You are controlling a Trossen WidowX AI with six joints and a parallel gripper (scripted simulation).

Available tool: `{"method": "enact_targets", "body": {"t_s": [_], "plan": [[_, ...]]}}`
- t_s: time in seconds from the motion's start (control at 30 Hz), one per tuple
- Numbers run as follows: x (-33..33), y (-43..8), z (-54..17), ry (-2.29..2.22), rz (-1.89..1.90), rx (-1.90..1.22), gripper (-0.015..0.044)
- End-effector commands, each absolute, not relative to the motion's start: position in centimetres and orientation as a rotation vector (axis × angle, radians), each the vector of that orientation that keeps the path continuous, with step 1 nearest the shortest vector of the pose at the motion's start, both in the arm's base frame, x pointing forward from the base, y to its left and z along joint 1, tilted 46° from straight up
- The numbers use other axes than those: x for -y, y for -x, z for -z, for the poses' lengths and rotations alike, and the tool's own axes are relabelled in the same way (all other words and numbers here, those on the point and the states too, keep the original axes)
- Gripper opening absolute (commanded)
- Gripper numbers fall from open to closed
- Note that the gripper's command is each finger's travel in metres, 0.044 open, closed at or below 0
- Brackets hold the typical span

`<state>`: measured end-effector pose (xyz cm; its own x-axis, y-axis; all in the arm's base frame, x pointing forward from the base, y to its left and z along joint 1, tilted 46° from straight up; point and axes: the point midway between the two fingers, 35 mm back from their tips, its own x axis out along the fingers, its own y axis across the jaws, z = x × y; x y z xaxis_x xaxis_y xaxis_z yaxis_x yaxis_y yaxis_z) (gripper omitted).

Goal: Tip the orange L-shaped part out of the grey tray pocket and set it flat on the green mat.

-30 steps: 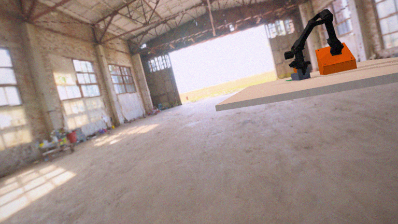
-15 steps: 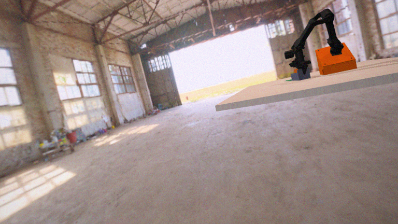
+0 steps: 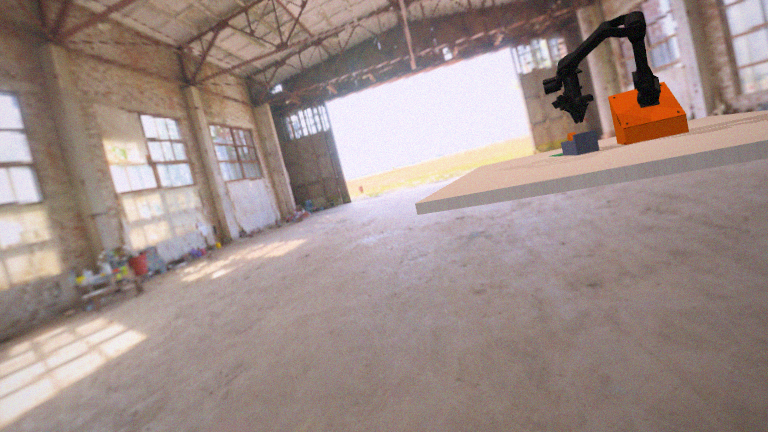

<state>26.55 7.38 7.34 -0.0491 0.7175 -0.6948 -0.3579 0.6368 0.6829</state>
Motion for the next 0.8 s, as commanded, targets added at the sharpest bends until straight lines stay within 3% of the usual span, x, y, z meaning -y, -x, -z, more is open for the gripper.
{"method": "enact_targets", "body": {"t_s": [0.0,0.77], "plan": [[-6.51,-26.27,-8.27,-0.331,-0.91,-1.366,0.018],[-6.64,-26.54,-8.0,-0.337,-0.899,-1.357,0.018]]}}
